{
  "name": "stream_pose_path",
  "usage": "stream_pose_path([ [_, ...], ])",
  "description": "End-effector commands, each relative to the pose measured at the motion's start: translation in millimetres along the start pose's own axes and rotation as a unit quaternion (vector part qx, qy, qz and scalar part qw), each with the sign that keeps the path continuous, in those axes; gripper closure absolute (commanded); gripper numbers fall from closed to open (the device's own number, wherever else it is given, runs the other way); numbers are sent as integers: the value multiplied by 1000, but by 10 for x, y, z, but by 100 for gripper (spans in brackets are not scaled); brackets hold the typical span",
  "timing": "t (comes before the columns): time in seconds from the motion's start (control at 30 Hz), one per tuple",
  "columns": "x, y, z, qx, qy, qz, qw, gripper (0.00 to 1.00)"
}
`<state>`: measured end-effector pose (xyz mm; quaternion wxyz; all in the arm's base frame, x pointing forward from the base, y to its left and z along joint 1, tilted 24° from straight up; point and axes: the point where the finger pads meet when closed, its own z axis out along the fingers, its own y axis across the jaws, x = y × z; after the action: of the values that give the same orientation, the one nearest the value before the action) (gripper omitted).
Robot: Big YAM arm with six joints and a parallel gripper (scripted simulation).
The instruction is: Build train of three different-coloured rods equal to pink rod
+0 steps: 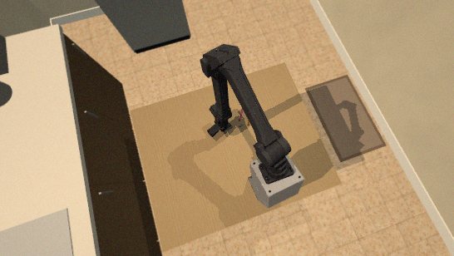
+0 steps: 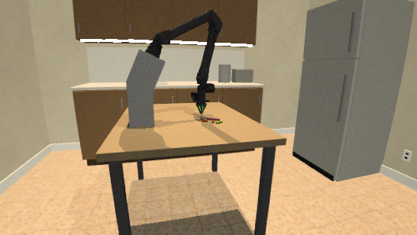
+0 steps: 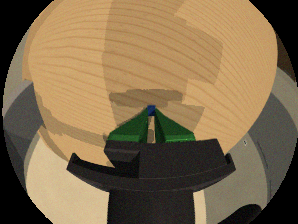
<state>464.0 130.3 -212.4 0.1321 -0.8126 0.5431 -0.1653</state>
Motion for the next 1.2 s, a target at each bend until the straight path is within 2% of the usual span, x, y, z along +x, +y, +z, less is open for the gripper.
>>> stream_pose_path([
  [0.0, 53, -60, -41, 5, 0, -1, 1000, 96],
  [1.03, 50, -78, -43, 5, 0, -1, 1000, 96],
  [1.17, 43, -16, 6, 0, 0, -1, 1000, 96],
])
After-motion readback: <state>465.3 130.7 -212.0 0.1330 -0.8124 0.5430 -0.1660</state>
